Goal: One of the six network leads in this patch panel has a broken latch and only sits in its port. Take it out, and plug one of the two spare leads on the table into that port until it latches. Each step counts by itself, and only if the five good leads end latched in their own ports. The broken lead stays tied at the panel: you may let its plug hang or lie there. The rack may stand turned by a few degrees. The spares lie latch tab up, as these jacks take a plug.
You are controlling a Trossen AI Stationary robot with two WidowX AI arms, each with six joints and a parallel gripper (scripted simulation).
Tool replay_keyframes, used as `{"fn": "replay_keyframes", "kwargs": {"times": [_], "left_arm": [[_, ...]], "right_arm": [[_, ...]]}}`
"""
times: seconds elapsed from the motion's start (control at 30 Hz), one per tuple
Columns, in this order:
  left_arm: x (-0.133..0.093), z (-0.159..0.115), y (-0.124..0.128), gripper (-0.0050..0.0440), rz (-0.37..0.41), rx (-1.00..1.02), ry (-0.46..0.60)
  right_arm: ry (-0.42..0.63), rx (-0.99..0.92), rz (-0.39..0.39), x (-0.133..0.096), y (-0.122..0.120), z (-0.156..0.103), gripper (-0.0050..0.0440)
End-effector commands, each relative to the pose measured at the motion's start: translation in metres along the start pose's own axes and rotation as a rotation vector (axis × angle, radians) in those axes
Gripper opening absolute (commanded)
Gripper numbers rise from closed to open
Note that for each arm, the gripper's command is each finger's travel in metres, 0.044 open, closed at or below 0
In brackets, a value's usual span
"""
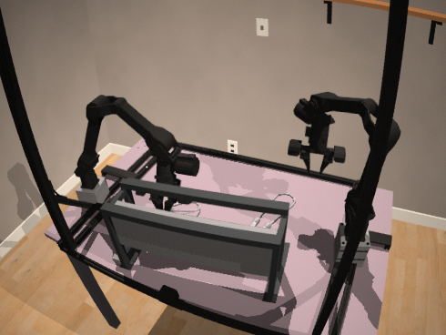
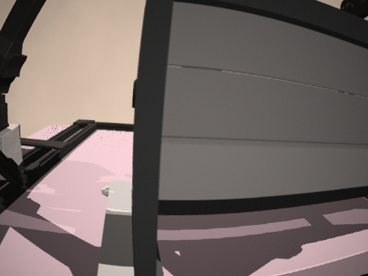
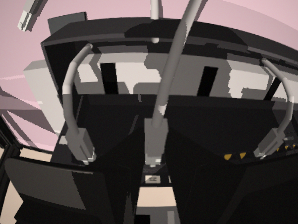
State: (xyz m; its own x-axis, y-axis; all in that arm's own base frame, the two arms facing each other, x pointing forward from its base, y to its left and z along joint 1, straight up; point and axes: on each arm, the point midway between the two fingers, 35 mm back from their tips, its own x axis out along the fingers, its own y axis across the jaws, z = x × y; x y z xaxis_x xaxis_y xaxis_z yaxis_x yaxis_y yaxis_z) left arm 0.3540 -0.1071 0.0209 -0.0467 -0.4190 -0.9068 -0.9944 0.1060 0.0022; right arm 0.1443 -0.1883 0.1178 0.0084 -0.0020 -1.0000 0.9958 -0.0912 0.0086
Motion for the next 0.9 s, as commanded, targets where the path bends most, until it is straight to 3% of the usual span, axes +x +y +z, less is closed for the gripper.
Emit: {"fn": "replay_keyframes", "kwargs": {"times": [0.0,0.87], "left_arm": [[-0.0003,-0.0019,-0.0003,0.0054,-0.002,0.001,0.001],[0.0012,-0.0056,-0.0004,0.0054,-0.002,0.001,0.001]], "right_arm": [[0.0,0.0,0.0,0.0,0.0,0.0,0.0176],[0.0,0.0,0.0,0.0,0.0,0.0,0.0176]]}}
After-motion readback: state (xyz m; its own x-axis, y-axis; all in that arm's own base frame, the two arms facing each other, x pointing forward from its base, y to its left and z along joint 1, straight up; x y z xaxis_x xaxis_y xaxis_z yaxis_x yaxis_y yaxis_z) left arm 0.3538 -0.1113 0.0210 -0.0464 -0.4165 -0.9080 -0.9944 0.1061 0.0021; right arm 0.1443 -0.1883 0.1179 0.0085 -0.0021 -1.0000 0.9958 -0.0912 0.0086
